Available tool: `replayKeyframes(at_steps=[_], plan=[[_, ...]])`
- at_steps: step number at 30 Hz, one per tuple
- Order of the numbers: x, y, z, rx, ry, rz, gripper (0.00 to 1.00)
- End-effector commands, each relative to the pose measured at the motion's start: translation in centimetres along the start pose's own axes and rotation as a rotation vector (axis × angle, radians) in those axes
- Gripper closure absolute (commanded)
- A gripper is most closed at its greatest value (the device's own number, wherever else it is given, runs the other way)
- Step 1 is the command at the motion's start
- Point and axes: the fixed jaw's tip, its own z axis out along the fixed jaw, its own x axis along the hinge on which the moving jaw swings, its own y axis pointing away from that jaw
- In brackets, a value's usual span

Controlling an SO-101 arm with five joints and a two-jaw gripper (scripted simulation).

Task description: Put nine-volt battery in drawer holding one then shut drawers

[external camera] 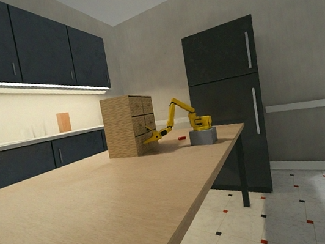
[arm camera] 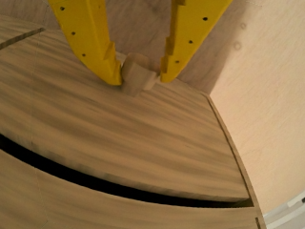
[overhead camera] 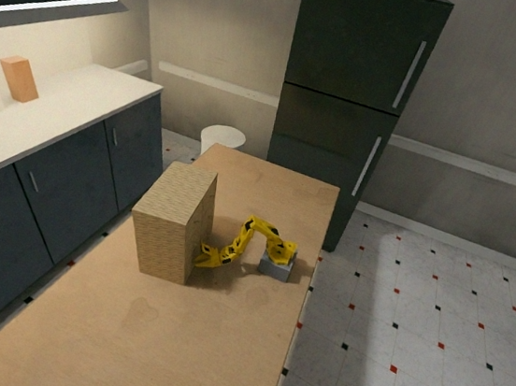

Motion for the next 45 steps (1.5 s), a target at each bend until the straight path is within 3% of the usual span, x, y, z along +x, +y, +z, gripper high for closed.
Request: replayKeyframes(at_steps=[1, 33, 45], plan=[[0.0, -0.2, 0.0, 0.006, 0.000, -0.001, 0.98], [0.0, -0.2, 0.0, 0.006, 0.000, -0.001, 0.79], [0.9, 1.2, -2.2, -0.035, 0.008, -0.028, 0.79]])
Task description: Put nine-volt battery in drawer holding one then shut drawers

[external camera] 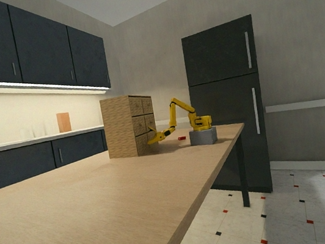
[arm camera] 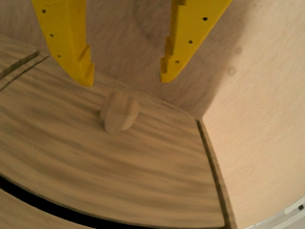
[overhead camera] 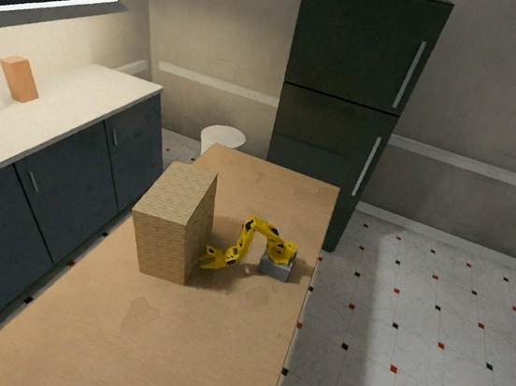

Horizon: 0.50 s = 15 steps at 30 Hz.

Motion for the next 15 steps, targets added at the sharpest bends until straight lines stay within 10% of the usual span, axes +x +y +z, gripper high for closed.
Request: replayKeyframes(at_steps=[1, 15], plan=[[-0.3, 0.7, -0.8, -0.022, -0.019, -0.019, 0.79], [0.2, 1.6, -2.5, -0.052, -0.015, -0.038, 0.79]])
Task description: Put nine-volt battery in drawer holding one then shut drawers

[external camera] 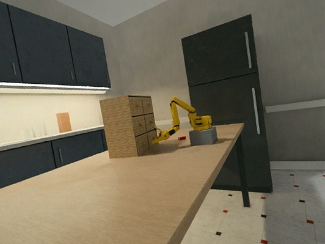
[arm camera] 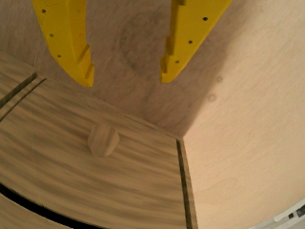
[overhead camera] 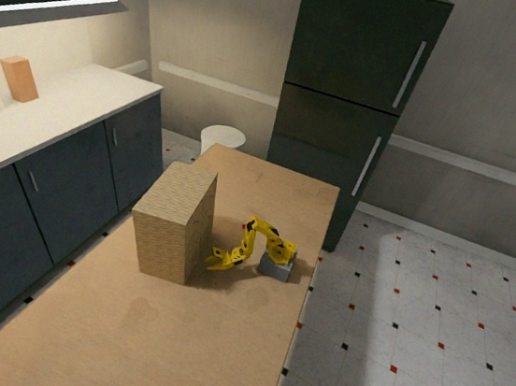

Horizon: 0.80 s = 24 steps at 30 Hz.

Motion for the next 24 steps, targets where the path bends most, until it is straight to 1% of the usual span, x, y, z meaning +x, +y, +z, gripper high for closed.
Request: replayKeyframes(at_steps=[1, 7, 14, 22, 24], plan=[[-0.5, 0.4, -0.2, -0.011, -0.021, -0.013, 0.79], [-0.5, 0.4, -0.2, -0.011, -0.021, -0.013, 0.79], [-1.7, 0.3, -0.1, -0.009, 0.042, -0.015, 0.79], [-2.8, 0.2, -0.6, -0.008, 0.115, -0.019, 0.79], [-2.8, 0.2, -0.6, -0.008, 0.115, -0.019, 0.79]])
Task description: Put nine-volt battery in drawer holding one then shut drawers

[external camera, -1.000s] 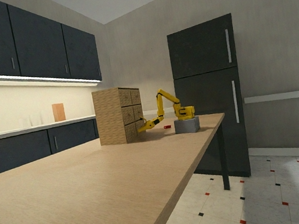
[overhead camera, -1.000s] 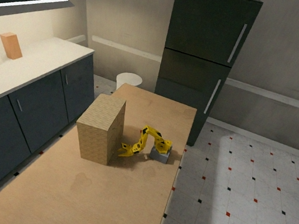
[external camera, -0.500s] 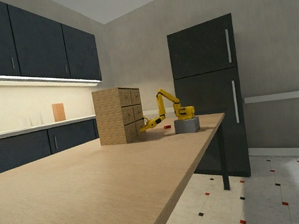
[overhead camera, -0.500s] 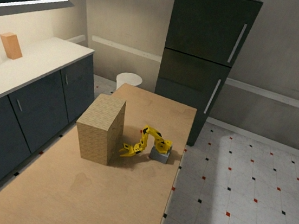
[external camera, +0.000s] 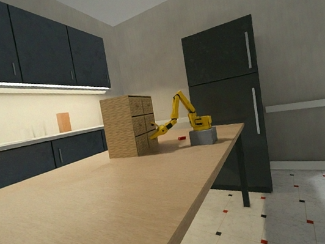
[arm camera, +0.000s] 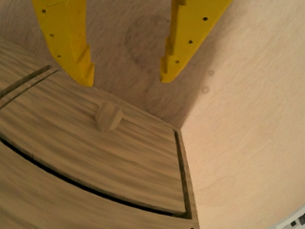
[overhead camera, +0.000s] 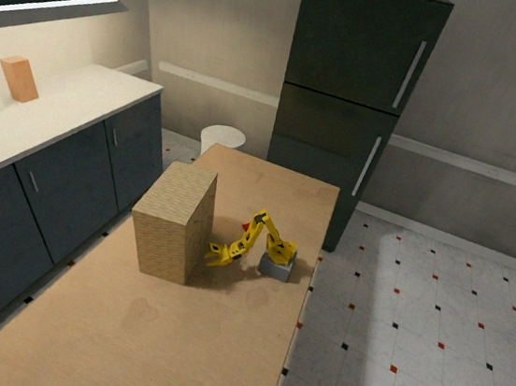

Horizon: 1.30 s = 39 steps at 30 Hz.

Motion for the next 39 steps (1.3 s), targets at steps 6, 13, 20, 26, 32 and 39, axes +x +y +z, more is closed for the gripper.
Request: replayKeyframes(at_steps=[6, 13, 20, 26, 32, 39], plan=[[-1.0, 0.1, -0.9, -0.005, 0.076, -0.014, 0.79], [-1.6, 0.0, -2.1, -0.004, 0.139, -0.016, 0.79], [-1.9, 0.0, -3.1, -0.003, 0.184, -0.018, 0.79], [-2.0, 0.0, -4.5, -0.003, 0.239, -0.019, 0.79], [-2.0, -0.1, -6.0, -0.002, 0.293, -0.021, 0.79], [-1.7, -0.1, -7.3, -0.002, 0.338, -0.022, 0.79]])
